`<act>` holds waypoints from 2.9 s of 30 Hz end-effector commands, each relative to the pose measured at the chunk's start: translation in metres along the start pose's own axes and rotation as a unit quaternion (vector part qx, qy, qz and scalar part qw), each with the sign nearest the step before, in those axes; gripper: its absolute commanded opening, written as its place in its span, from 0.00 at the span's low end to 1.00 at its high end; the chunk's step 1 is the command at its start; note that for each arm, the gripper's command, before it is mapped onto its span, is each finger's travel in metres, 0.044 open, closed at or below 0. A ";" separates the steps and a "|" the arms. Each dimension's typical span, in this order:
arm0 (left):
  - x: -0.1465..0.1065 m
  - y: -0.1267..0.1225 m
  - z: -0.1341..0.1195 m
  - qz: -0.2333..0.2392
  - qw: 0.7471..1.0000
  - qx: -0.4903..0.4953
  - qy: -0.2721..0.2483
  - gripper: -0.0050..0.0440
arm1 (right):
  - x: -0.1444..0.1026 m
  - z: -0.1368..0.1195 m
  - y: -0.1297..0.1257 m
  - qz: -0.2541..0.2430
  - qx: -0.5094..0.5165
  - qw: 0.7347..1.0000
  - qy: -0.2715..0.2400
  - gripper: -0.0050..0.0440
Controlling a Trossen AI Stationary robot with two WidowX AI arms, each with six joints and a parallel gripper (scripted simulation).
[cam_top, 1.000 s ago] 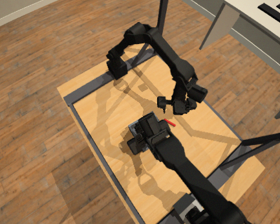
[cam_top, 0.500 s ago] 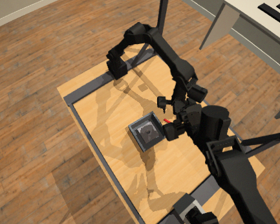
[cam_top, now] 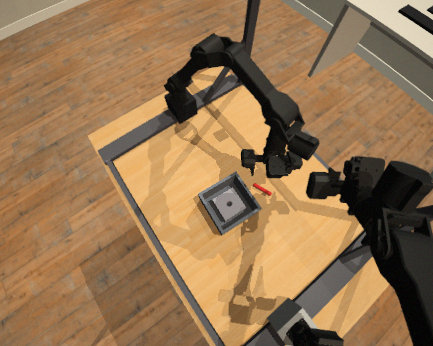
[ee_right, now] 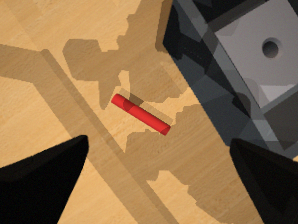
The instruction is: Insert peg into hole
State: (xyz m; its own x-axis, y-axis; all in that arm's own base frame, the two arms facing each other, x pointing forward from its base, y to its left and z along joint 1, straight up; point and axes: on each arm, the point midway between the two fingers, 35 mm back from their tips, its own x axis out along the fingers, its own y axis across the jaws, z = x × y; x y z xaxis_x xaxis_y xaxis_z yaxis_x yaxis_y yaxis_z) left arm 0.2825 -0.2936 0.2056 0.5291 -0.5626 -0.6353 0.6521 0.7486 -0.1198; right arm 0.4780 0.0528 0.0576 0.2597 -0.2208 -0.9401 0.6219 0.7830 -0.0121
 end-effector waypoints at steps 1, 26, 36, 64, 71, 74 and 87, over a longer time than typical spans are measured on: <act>0.015 -0.020 0.009 -0.001 0.996 0.093 -0.011 0.45 | -0.028 0.017 -0.017 0.023 -0.005 1.000 -0.020 1.00; 0.111 -0.045 -0.049 0.042 0.824 0.558 0.089 0.45 | -0.137 -0.040 -0.105 0.209 -0.205 0.935 -0.200 1.00; 0.145 -0.004 -0.095 0.028 0.665 0.719 0.200 0.45 | -0.145 -0.075 -0.132 0.243 -0.271 0.888 -0.282 1.00; 0.163 0.096 -0.160 -0.110 0.363 0.851 0.362 0.45 | -0.144 -0.087 -0.139 0.250 -0.295 0.868 -0.312 1.00; 0.163 0.096 -0.158 -0.109 0.364 0.851 0.362 0.45 | -0.144 -0.087 -0.139 0.250 -0.295 0.868 -0.312 1.00; 0.167 0.101 -0.167 -0.115 0.362 0.849 0.367 0.45 | -0.144 -0.087 -0.139 0.250 -0.295 0.868 -0.312 1.00; 0.194 0.121 -0.182 -0.112 0.363 0.850 0.365 0.45 | -0.144 -0.087 -0.139 0.250 -0.295 0.868 -0.312 1.00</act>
State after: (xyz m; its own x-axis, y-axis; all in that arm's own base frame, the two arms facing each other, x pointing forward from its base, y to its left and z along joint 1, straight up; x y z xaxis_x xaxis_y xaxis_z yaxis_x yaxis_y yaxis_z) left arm 0.3551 -0.2445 -0.0712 0.4634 0.1818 -0.8673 0.3588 -0.9334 -0.0039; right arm 0.2888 0.0267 0.1583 0.8416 0.1037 -0.5300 -0.1224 0.9925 -0.0001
